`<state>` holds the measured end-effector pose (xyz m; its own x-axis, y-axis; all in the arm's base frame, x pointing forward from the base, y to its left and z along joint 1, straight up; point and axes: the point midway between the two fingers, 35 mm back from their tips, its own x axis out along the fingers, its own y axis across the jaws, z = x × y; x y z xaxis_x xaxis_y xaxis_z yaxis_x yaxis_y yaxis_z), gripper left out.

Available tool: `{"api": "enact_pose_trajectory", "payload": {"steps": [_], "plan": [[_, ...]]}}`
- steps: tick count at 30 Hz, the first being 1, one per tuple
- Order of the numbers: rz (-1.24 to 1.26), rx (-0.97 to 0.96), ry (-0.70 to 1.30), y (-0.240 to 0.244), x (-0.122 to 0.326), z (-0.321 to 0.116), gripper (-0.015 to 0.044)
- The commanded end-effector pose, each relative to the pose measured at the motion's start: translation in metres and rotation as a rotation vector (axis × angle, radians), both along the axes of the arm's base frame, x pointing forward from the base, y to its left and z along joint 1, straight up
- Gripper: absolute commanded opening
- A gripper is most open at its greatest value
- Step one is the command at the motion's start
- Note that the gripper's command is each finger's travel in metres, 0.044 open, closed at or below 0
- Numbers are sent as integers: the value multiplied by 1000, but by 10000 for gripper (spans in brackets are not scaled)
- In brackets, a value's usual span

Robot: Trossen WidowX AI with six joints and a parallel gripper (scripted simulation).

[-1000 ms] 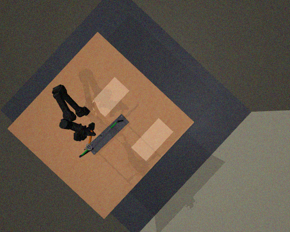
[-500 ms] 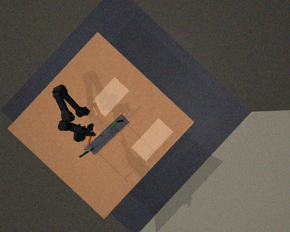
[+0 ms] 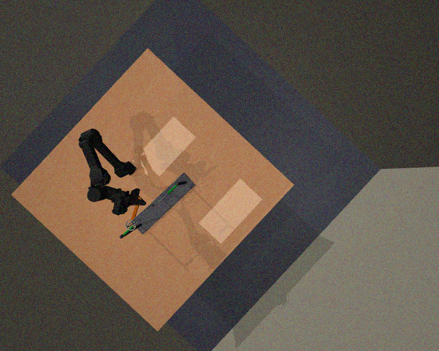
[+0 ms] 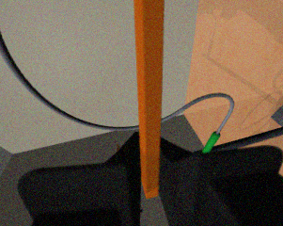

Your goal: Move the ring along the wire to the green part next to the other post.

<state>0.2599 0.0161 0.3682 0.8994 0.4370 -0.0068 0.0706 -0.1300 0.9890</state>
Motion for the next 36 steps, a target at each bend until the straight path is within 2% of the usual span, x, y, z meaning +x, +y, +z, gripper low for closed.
{"api": "enact_pose_trajectory", "payload": {"steps": [1,36], "plan": [[6,-51,4,1,0,-1,-150],[-2,-537,53,-1,0,-20,-150]]}}
